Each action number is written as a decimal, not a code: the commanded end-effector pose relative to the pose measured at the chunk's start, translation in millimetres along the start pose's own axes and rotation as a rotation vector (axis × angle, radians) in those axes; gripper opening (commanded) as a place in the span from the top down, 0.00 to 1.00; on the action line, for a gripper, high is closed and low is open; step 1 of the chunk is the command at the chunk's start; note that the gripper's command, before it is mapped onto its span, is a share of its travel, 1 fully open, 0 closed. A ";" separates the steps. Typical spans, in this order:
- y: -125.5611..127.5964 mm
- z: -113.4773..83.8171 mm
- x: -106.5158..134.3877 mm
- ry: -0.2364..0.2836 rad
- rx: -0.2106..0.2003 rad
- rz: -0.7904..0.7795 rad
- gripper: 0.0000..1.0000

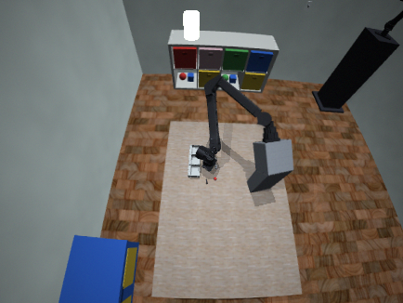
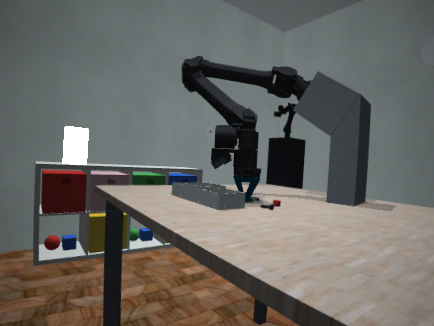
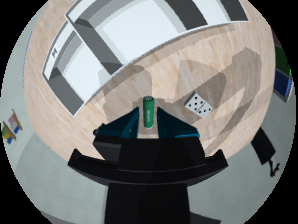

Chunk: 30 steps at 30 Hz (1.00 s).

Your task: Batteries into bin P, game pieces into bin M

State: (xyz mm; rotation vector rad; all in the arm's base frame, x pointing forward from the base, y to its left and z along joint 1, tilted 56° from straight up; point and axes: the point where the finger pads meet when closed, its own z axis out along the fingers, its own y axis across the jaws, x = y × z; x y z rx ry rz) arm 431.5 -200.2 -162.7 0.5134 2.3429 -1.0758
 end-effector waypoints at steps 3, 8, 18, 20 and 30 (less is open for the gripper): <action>-2.6 -5.4 7.0 -0.003 -0.003 -0.011 0.73; -5.4 -2.7 16.2 0.011 0.000 -0.017 0.73; -6.7 -3.7 22.5 0.012 -0.001 -0.019 0.73; -6.3 -3.9 23.4 0.012 -0.002 -0.020 0.73; -7.6 -8.4 11.6 -0.008 -0.004 -0.004 0.92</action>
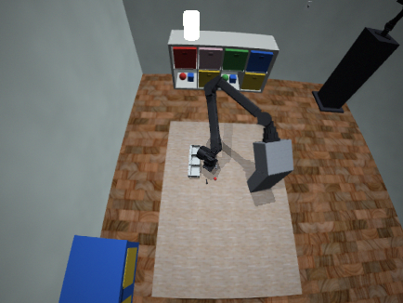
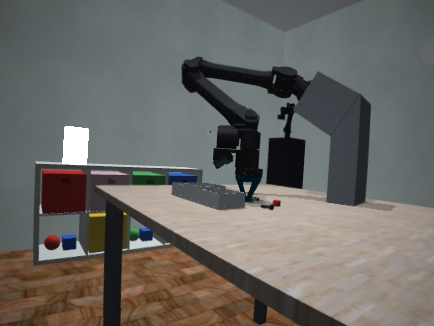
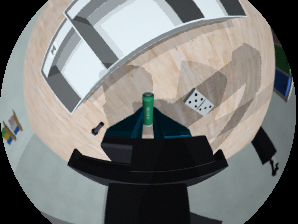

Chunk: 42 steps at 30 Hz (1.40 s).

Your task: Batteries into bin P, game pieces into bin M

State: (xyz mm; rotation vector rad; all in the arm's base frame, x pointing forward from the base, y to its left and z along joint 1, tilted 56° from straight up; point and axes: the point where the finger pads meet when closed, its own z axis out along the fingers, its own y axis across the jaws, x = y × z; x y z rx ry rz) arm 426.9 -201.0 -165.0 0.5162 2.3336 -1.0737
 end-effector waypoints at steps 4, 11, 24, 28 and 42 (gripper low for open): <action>-6.2 -9.1 6.9 -0.001 -0.004 -0.010 0.92; -6.4 -9.2 7.5 -0.001 -0.004 -0.011 0.92; -6.5 -9.3 10.0 0.001 -0.004 -0.013 0.92; -6.5 -9.2 11.0 0.002 -0.004 -0.014 0.92; -6.3 -8.9 15.0 0.006 -0.004 -0.018 0.92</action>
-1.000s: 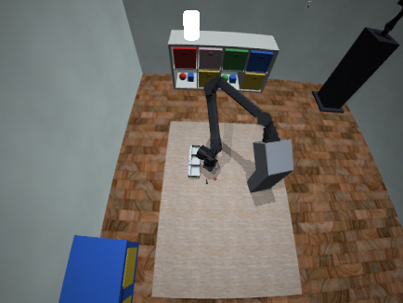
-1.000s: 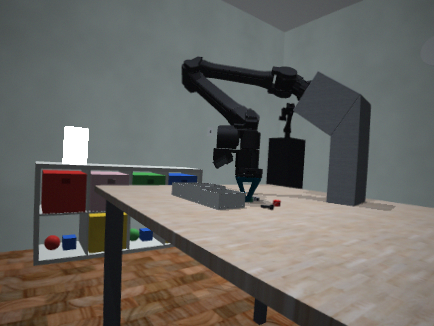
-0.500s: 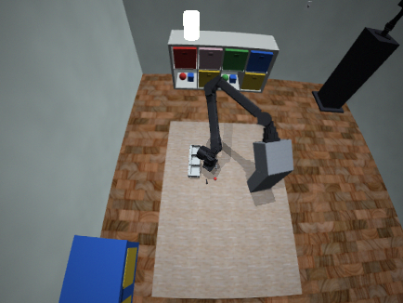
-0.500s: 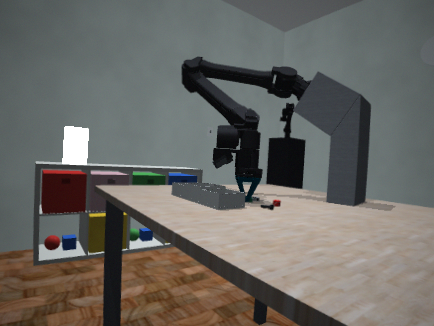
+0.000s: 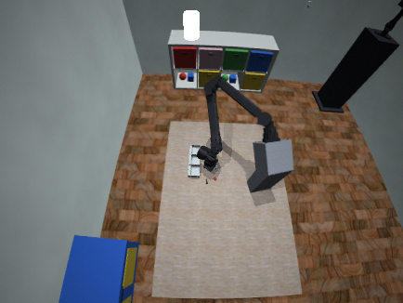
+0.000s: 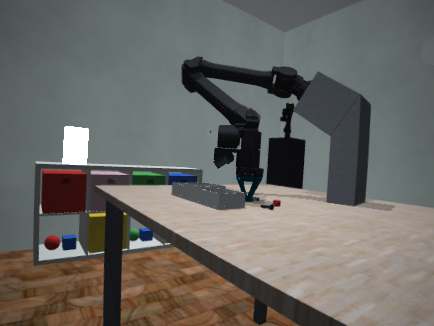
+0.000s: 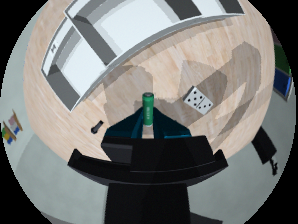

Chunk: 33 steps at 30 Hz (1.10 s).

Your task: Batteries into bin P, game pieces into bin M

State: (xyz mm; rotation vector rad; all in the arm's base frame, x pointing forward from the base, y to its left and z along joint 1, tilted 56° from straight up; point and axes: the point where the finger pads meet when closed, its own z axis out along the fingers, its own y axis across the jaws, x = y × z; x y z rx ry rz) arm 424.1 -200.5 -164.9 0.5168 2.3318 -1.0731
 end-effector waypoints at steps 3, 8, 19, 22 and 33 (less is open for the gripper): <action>-4.9 -7.3 12.4 0.007 -0.004 -0.019 0.92; 1.2 -21.8 6.9 -0.002 -0.014 -0.021 0.92; 0.7 -50.9 6.0 -0.005 -0.013 -0.018 0.92; 0.6 -60.7 5.6 -0.006 -0.013 -0.018 0.92; -3.7 -66.3 16.5 0.020 0.000 -0.022 0.92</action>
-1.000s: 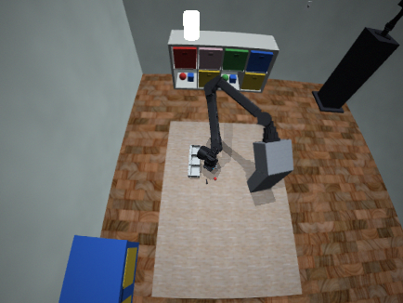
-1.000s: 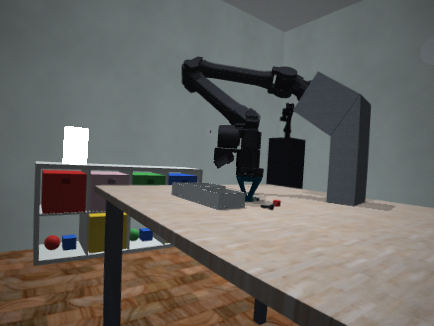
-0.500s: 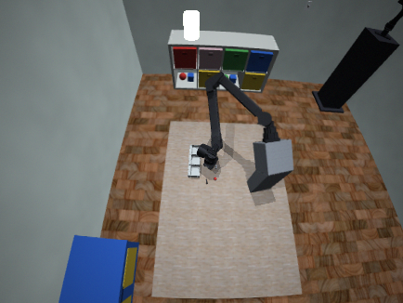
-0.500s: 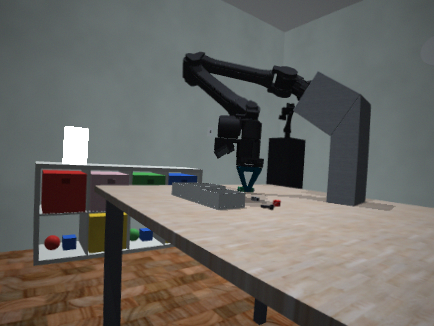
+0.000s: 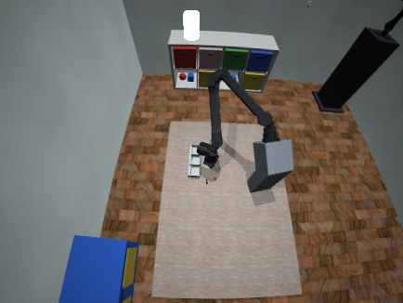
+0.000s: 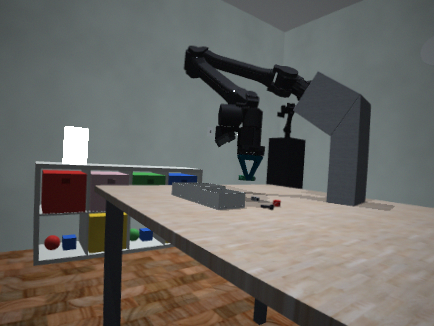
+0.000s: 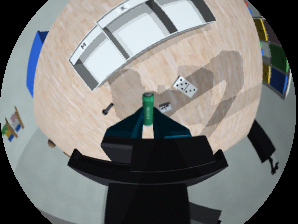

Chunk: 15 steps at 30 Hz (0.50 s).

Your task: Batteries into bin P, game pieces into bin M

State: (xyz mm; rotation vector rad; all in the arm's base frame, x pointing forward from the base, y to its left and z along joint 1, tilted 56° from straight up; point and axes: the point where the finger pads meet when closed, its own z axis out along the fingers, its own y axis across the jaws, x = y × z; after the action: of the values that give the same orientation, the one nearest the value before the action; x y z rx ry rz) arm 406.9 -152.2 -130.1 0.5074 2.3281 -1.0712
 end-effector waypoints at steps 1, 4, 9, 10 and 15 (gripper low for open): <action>-3.8 -4.5 17.6 0.027 0.003 -0.019 0.92; -5.9 -3.0 16.3 0.029 0.005 -0.012 0.92; -5.4 -1.7 16.2 0.030 0.005 -0.021 0.92; -4.6 -1.9 15.7 0.028 0.004 -0.022 0.92; -0.3 -3.2 4.8 0.006 -0.003 -0.007 0.92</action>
State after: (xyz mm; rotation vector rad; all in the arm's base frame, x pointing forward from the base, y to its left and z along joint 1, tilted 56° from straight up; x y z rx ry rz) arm 405.2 -152.7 -131.4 0.5155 2.3307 -1.0716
